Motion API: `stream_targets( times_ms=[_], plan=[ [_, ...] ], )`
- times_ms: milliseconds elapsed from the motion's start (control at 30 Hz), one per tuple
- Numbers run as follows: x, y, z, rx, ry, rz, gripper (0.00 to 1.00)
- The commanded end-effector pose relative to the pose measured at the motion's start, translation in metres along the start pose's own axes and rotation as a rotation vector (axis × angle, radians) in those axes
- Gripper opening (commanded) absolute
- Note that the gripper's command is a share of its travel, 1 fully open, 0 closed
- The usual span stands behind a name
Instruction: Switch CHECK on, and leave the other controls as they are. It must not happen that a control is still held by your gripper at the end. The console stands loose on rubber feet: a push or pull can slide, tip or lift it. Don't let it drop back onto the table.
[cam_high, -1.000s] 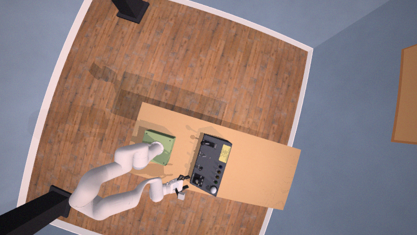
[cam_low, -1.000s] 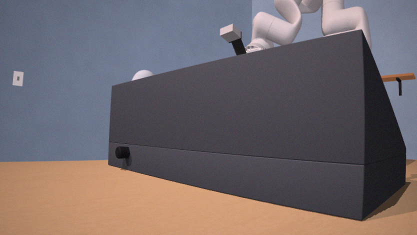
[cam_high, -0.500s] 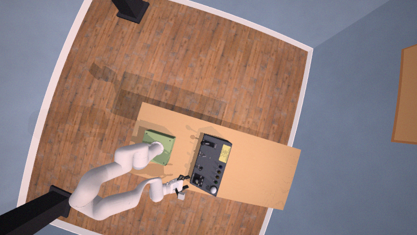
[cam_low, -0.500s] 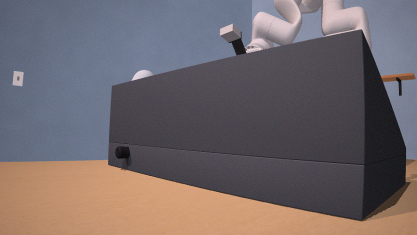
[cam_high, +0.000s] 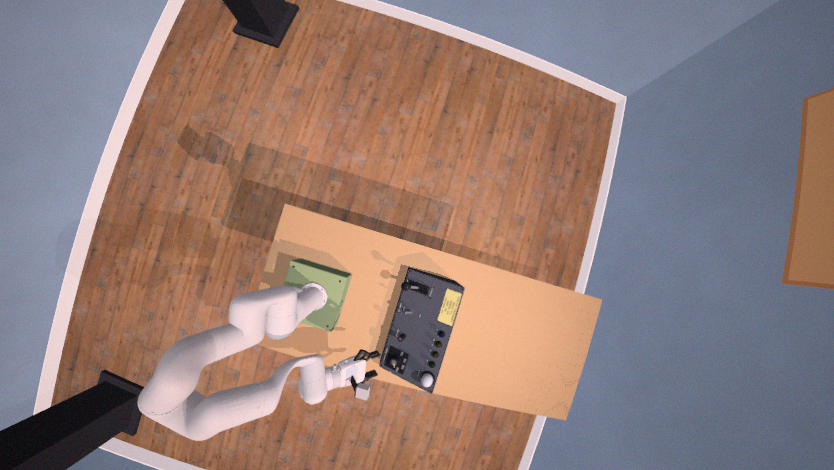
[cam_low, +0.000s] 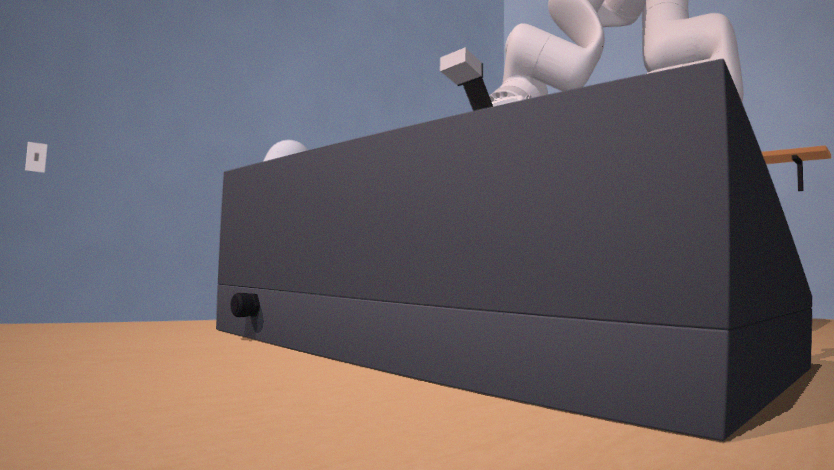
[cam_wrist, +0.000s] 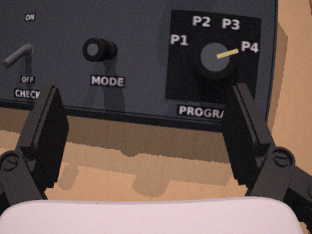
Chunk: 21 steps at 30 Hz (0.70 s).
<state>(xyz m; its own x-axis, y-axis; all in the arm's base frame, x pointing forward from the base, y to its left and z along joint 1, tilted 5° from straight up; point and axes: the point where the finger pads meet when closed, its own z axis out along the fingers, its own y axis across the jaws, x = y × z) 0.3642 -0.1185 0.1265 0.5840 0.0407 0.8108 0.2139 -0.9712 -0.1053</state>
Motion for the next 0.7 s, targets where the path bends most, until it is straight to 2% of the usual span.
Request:
stream_targets(
  times_ms=[0, 667],
  plan=[
    [0.0013, 0.0004, 0.0, -0.001, 0.002, -0.002, 1.0],
    [0.0046, -0.001, -0.0051, 0.0, 0.002, -0.002, 1.0]
  ],
)
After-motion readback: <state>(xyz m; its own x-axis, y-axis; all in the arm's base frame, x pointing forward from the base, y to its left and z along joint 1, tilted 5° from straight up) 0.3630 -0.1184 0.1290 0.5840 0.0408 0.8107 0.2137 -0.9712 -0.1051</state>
